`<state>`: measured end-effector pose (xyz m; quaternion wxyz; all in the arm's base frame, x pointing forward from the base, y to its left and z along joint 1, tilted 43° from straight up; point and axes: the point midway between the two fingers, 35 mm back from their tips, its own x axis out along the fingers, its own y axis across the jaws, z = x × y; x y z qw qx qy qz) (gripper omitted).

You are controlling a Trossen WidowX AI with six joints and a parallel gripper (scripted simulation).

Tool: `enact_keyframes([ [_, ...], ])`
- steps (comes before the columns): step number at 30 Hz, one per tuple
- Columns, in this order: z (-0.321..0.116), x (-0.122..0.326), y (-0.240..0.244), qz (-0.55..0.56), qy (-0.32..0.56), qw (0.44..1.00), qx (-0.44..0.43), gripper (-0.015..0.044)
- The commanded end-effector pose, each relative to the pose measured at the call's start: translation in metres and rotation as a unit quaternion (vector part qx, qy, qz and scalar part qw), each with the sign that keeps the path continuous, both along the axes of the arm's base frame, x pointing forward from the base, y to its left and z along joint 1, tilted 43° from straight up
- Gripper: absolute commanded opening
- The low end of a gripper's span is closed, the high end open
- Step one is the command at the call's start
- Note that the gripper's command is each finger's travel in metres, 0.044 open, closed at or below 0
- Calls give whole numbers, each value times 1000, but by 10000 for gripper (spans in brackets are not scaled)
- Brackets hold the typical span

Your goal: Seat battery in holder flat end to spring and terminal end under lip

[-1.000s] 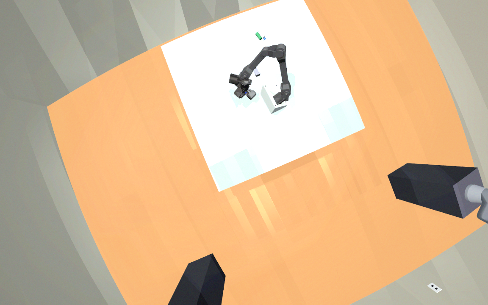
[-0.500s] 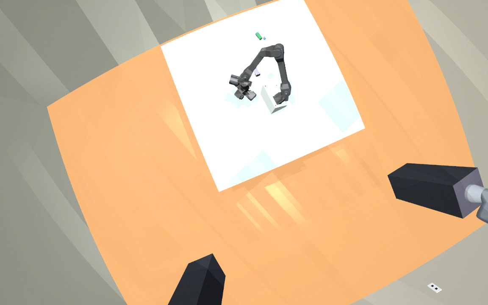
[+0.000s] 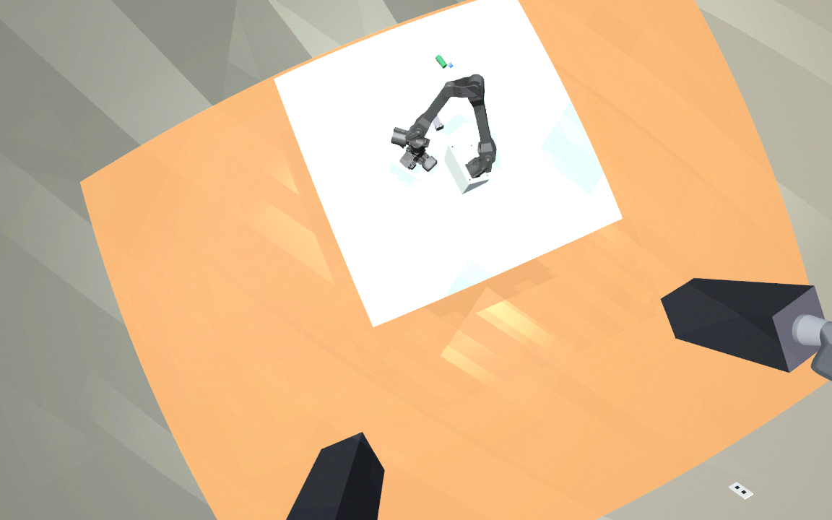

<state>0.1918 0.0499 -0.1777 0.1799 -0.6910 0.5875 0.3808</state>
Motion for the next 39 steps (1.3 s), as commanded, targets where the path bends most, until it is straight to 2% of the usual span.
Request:
enact_keyframes([
  [1,10,1,12,0,-4,1000,4,83],
  [5,32,-1,30,1,3,1000,0,83],
  [10,37,1,32,9,11,1000,0,83],
  [21,71,48,16,138,126,982,7,83],
  [39,138,109,-40,340,302,891,2,83],
])
